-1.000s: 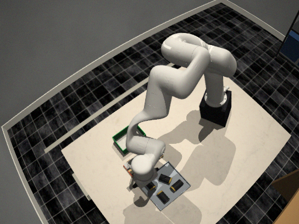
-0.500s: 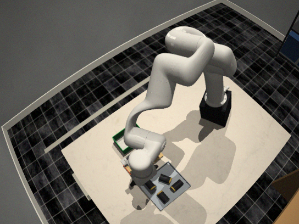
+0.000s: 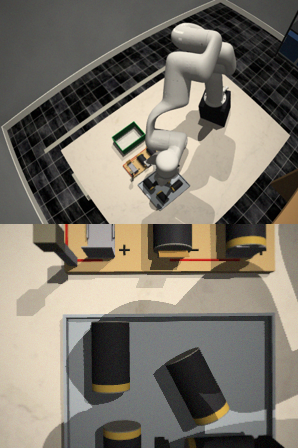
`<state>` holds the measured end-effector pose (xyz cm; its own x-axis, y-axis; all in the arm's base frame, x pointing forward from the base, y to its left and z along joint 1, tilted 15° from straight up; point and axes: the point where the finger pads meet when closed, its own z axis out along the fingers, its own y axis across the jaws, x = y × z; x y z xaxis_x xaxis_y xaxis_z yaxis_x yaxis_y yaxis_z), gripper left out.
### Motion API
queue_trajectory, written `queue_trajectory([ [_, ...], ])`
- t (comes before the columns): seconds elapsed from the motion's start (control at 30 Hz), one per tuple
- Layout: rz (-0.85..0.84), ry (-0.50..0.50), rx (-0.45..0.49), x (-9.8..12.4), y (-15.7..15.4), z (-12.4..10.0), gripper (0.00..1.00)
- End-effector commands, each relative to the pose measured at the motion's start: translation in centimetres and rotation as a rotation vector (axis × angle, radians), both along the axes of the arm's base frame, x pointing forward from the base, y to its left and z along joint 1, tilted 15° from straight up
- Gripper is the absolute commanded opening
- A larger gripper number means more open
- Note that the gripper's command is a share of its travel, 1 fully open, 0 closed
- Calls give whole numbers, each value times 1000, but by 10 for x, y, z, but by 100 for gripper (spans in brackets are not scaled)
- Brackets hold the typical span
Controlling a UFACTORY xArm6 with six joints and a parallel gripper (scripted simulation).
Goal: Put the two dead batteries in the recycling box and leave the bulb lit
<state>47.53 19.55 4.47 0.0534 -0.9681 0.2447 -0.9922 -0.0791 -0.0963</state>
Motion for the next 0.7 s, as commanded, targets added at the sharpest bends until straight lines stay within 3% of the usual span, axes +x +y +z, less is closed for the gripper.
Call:
queue_trajectory([
  [0.0, -1, -17, 4, -39, 33, -9, 51],
  [0.17, -1, -17, 4, -49, 40, -12, 51],
  [0.67, -28, -23, 7, -49, 40, -12, 51],
])
